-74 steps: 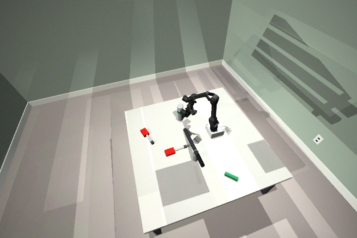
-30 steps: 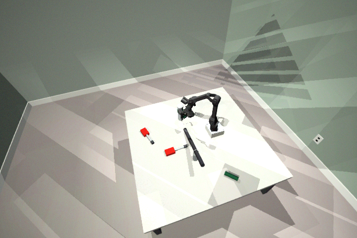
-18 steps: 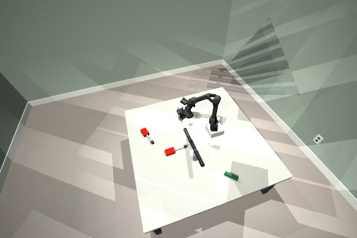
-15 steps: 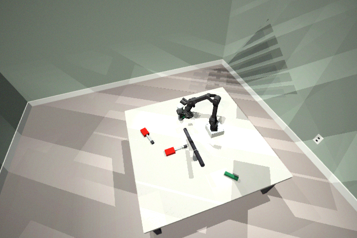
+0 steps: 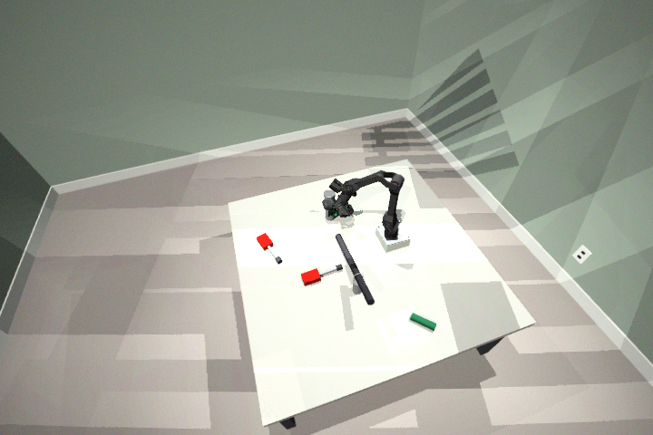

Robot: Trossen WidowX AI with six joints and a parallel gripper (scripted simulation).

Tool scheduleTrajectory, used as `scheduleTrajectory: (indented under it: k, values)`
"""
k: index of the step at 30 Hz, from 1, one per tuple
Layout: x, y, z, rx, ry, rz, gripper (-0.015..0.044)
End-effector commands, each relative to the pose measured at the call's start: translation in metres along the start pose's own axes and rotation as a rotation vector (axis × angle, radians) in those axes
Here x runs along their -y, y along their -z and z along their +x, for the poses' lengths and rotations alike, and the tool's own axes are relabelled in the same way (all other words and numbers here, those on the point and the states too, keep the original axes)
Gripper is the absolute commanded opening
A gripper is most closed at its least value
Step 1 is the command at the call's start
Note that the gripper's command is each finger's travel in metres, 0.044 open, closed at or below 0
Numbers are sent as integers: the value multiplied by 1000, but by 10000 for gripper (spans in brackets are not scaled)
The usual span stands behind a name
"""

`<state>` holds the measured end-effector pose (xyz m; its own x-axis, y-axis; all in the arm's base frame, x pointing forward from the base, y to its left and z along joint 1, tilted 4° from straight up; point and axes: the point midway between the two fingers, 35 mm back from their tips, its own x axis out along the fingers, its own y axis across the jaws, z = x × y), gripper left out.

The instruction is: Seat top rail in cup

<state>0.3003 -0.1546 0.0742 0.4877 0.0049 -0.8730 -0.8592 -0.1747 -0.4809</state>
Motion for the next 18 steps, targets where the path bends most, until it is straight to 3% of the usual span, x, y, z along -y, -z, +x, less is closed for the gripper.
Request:
scheduleTrajectory:
  k: [1,11,18]
  values:
    - [-1,1,-1,2,0,-6,0]
    - [0,0,0,1,0,-2,0]
    - [0,0,0,1,0,-2,184]
